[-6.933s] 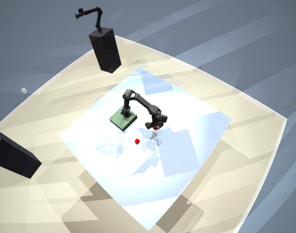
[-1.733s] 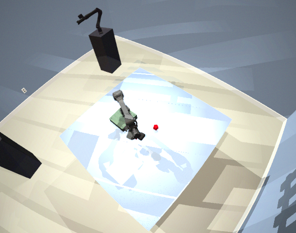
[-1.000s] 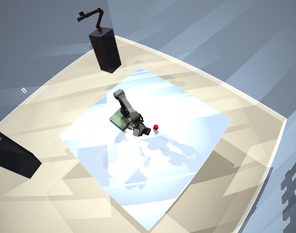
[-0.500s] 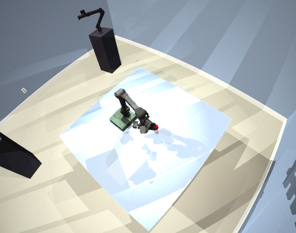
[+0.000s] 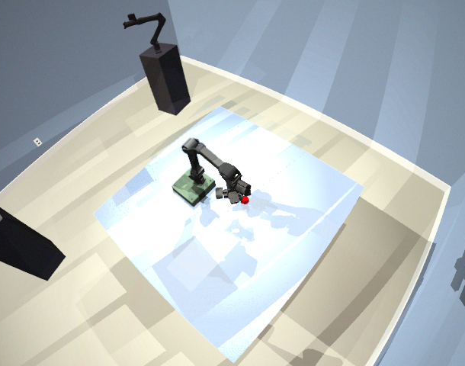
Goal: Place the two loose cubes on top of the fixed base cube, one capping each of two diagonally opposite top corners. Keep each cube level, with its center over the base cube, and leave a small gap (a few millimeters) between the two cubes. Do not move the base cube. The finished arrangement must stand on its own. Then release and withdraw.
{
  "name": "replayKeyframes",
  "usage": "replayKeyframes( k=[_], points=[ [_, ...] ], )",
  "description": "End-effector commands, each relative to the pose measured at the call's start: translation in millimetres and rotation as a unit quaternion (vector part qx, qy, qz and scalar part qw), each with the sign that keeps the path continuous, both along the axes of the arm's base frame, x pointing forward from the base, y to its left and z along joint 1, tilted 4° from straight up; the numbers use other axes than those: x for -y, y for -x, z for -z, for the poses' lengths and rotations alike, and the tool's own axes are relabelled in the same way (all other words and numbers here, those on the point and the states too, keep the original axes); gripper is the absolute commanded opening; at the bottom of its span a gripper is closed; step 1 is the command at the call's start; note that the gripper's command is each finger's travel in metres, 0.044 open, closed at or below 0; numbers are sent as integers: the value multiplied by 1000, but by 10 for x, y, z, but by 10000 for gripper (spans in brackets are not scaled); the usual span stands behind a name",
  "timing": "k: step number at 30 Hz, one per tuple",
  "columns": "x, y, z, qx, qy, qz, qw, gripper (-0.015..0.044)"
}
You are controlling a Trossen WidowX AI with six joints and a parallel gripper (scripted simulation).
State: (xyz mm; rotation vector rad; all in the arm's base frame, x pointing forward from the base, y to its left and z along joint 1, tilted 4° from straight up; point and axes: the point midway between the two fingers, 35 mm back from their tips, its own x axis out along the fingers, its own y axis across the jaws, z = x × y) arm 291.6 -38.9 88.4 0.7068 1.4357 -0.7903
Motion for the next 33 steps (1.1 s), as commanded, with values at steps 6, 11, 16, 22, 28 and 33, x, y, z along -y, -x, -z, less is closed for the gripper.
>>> replayKeyframes(
  k=[6, 11, 16, 22, 28, 33],
  points=[
    [-300, -32, 34, -2, -6, -71, 997, 105],
    [-467, -34, 53, -4, -7, -111, 994, 105],
    [-633, -27, 71, -6, -8, -149, 989, 105],
    [-827, -6, 92, -8, -10, -195, 981, 105],
    [-845, 0, 139, -9, -12, -196, 980, 105],
    [-832, 16, 295, -10, -19, -185, 982, 105]
  ],
)
